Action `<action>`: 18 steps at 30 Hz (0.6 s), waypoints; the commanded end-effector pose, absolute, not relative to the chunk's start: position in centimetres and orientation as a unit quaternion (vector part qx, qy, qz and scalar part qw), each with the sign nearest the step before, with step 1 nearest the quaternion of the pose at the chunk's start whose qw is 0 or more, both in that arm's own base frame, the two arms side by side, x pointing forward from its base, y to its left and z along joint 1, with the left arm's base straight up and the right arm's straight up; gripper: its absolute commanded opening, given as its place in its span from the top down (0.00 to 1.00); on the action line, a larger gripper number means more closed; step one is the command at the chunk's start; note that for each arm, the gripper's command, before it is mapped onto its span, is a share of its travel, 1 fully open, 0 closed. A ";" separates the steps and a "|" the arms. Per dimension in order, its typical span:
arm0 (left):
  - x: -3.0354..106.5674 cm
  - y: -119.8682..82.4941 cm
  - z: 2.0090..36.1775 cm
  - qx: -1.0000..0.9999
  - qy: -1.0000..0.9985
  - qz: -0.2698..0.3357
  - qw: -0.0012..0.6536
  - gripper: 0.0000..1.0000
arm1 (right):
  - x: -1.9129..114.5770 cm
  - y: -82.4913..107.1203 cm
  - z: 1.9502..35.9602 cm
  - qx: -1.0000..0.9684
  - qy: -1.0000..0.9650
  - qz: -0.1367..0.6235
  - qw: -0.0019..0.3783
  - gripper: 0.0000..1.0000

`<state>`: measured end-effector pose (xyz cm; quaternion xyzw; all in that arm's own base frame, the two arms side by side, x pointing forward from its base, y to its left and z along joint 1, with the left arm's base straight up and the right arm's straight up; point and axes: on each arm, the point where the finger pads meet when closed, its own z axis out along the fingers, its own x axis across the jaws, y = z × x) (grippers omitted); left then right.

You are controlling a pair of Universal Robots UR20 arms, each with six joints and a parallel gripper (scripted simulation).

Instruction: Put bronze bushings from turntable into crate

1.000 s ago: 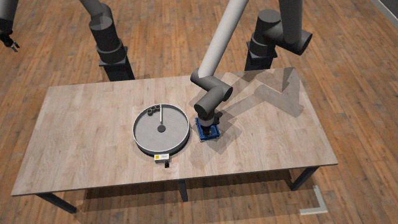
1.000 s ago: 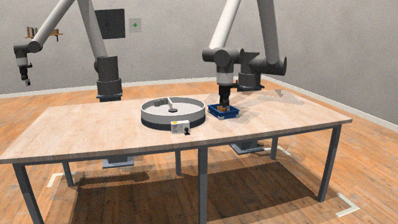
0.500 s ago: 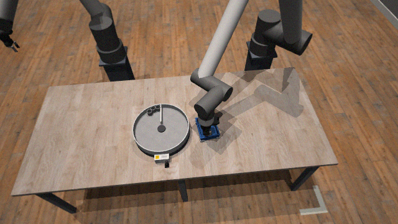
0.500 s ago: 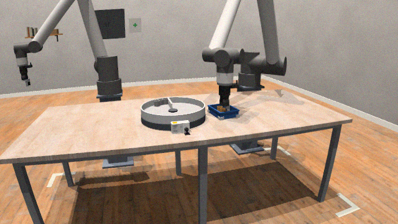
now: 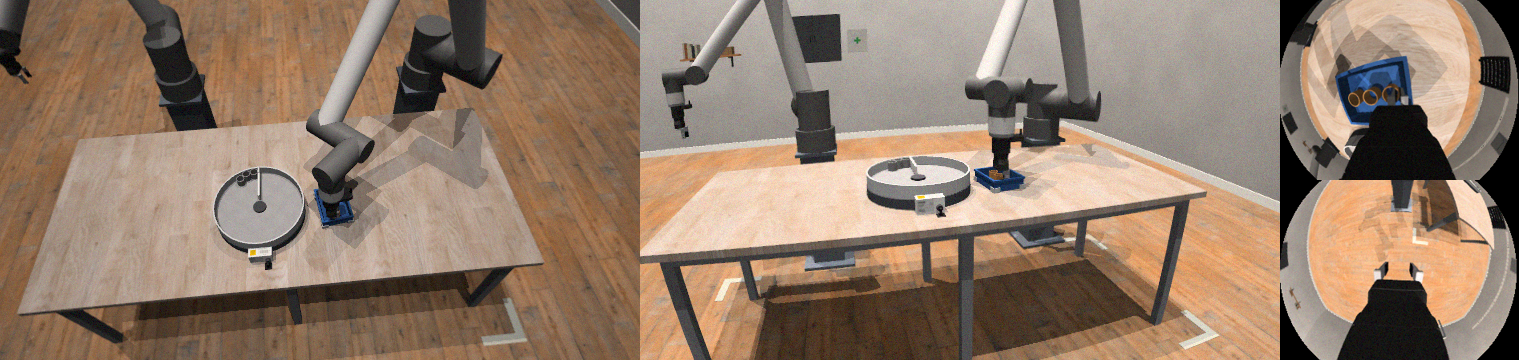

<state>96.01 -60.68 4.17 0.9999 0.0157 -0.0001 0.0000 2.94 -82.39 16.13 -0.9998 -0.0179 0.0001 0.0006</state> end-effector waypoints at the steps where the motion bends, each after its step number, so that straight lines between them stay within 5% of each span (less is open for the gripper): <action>1: 96.1 -60.7 4.3 1.000 0.016 0.000 0.000 1.00 | 2.9 -82.4 16.2 -1.000 -0.018 0.000 0.000 0.00; 10: 96.1 -60.7 4.3 1.000 0.016 0.000 0.000 1.00 | 2.9 -82.4 16.2 -1.000 -0.018 0.000 0.000 0.00; 11: 96.1 -60.7 4.3 1.000 0.016 0.000 0.000 0.62 | 2.9 -82.4 16.2 -1.000 -0.018 0.000 0.000 0.00; 18: 96.1 -60.7 4.3 1.000 0.016 0.000 0.000 0.62 | 2.9 -82.4 16.2 -1.000 -0.018 0.000 0.000 0.00</action>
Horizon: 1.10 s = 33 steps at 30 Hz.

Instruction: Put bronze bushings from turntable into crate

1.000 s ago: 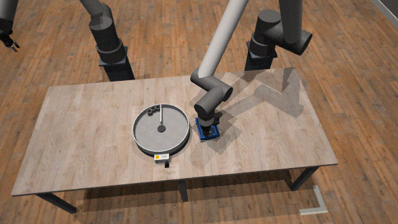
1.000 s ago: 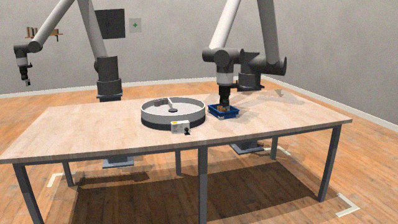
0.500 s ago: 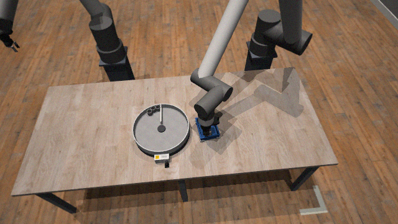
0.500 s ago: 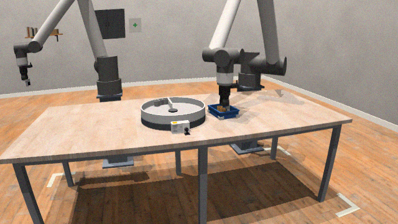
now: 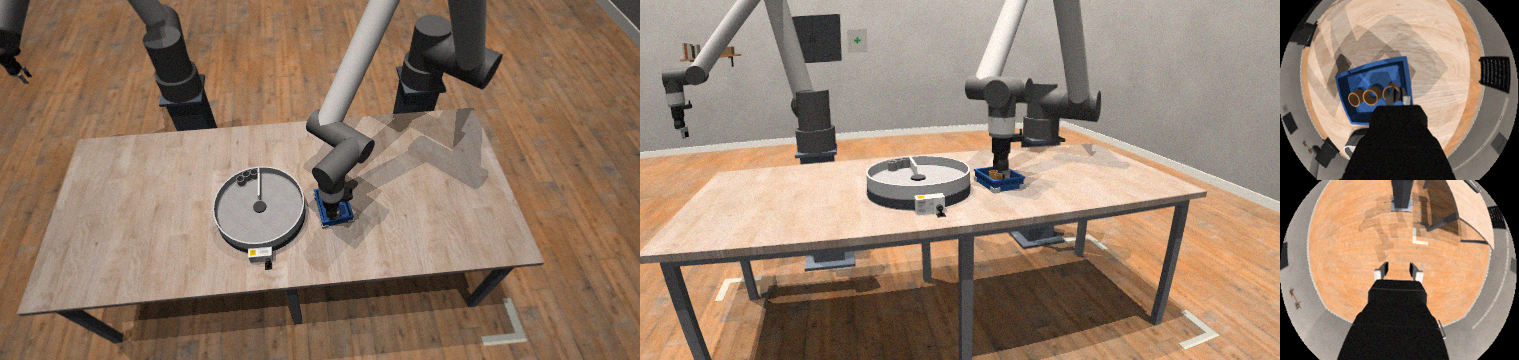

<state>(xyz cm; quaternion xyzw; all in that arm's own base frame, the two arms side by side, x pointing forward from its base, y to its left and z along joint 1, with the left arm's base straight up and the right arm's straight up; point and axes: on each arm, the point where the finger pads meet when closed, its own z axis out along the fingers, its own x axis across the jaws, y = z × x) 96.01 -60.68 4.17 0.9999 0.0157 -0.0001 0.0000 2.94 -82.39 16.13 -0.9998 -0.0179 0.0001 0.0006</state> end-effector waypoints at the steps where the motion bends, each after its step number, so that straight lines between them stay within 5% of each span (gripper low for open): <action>1: 96.1 -60.7 4.3 1.000 0.016 0.000 0.000 0.62 | 2.9 -82.4 16.2 -1.000 -0.018 0.000 0.000 0.00; 33: 96.1 -60.7 4.7 1.000 0.016 0.000 0.000 0.62 | 2.9 -82.4 16.2 -1.000 -0.018 0.000 0.000 0.00</action>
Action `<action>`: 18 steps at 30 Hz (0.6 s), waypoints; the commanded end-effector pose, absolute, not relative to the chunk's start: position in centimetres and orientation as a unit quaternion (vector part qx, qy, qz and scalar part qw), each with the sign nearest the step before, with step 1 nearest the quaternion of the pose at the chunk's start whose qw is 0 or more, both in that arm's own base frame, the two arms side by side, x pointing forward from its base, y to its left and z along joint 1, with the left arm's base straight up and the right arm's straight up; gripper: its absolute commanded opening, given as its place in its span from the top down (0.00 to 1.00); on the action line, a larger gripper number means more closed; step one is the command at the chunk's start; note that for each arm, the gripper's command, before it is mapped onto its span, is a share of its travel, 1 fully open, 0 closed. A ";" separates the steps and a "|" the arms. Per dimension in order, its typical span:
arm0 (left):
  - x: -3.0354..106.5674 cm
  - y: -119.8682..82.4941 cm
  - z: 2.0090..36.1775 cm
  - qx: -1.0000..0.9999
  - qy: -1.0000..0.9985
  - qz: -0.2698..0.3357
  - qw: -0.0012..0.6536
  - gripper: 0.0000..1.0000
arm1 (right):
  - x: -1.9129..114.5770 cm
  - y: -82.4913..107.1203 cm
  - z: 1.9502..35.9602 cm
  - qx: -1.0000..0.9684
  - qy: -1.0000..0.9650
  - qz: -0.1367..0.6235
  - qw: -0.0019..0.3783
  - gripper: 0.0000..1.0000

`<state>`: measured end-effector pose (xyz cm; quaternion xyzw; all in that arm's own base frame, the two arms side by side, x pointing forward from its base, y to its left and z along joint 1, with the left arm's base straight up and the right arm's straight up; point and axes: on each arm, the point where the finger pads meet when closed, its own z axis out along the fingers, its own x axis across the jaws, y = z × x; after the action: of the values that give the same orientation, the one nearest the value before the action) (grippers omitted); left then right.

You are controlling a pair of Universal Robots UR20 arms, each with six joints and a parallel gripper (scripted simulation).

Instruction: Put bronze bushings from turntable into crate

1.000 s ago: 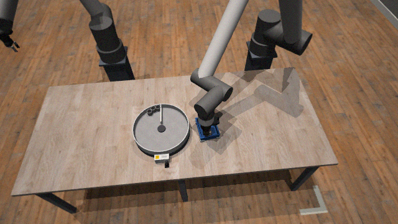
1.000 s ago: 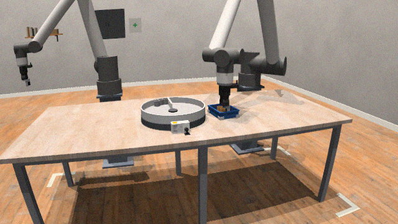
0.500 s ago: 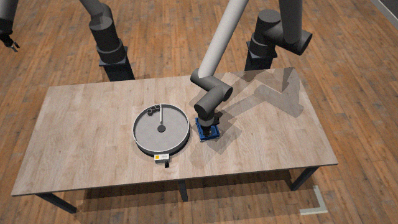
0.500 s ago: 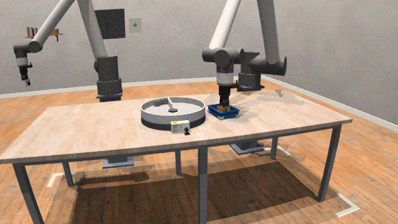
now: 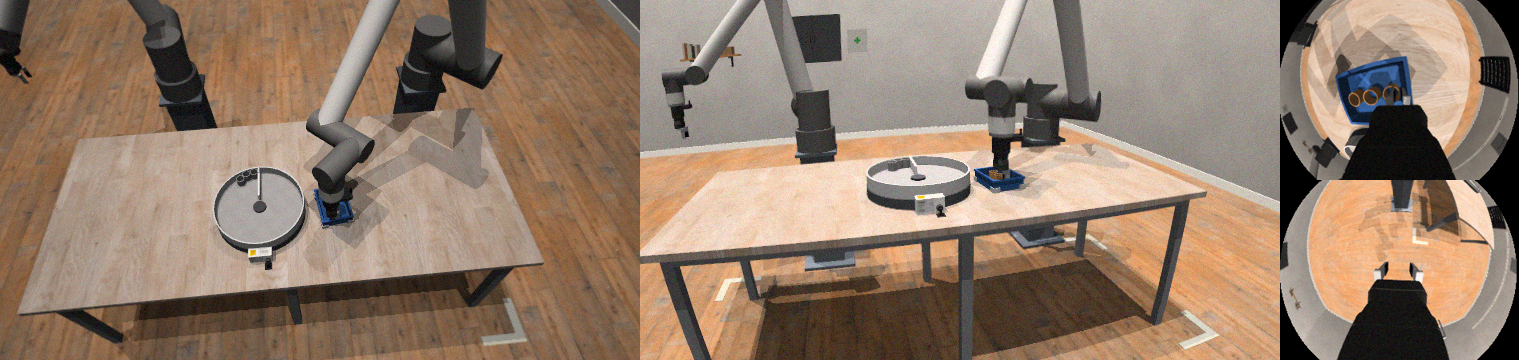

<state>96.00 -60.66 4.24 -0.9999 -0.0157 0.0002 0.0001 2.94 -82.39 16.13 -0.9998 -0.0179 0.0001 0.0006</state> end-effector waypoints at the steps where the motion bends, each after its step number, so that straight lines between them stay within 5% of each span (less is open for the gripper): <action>1: 96.1 -60.7 4.9 -1.000 -0.016 0.000 0.000 0.62 | 2.9 -82.4 16.2 -1.000 -0.018 0.000 0.000 0.00; 18: 96.1 -60.7 11.2 -1.000 -0.016 0.000 0.000 0.62 | 2.9 -82.4 16.2 -1.000 -0.018 0.000 0.000 0.00</action>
<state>96.02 -60.68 9.07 -0.9999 -0.0157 0.0000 -0.0001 2.94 -82.39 16.13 -0.9998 -0.0179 0.0001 0.0006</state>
